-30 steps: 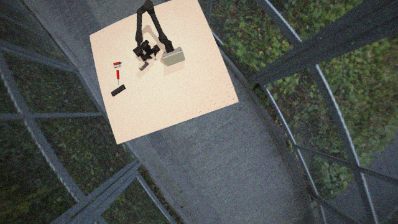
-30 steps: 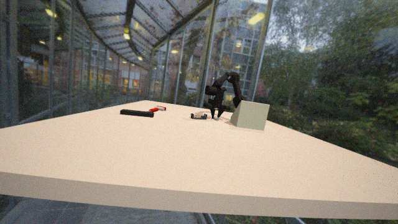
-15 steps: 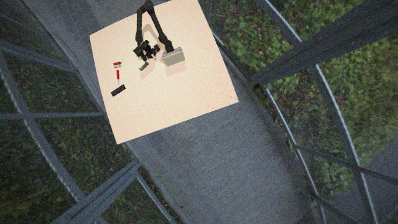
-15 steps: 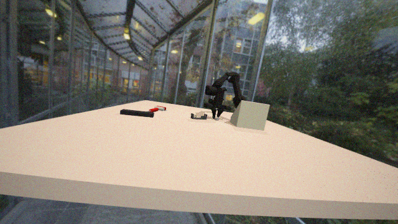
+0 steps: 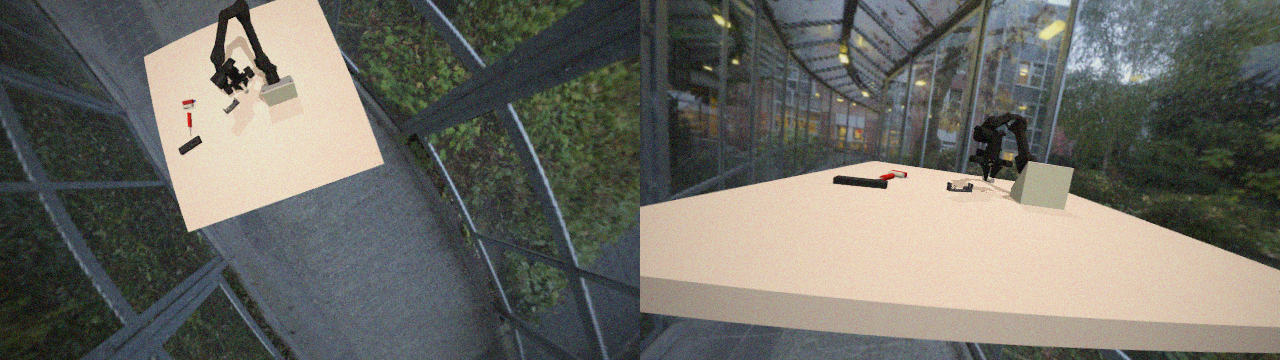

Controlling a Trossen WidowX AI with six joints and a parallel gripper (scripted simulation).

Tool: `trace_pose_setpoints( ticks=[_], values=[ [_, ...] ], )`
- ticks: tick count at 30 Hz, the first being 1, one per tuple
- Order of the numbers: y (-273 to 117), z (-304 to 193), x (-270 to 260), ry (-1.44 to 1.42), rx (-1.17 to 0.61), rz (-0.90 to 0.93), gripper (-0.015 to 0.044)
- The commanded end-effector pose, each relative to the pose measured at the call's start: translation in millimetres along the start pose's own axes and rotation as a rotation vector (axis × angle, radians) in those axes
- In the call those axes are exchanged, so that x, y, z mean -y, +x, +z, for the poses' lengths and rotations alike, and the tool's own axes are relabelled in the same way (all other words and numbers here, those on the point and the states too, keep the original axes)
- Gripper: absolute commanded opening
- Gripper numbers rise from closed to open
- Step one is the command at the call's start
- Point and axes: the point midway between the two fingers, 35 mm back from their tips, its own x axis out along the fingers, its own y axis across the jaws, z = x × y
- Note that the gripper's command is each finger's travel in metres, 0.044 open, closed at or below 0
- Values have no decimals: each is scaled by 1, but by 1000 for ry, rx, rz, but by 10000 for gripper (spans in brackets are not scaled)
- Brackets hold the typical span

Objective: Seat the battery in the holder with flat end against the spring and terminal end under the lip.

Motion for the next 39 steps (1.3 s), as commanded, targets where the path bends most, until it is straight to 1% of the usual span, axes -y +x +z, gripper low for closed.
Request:
trace_pose_setpoints(
  ticks=[1,39],
  values=[
    [-5,0,-5,-130,-3,3,77],
    [-21,-1,-56,-2013,1,10,77]
  ],
)
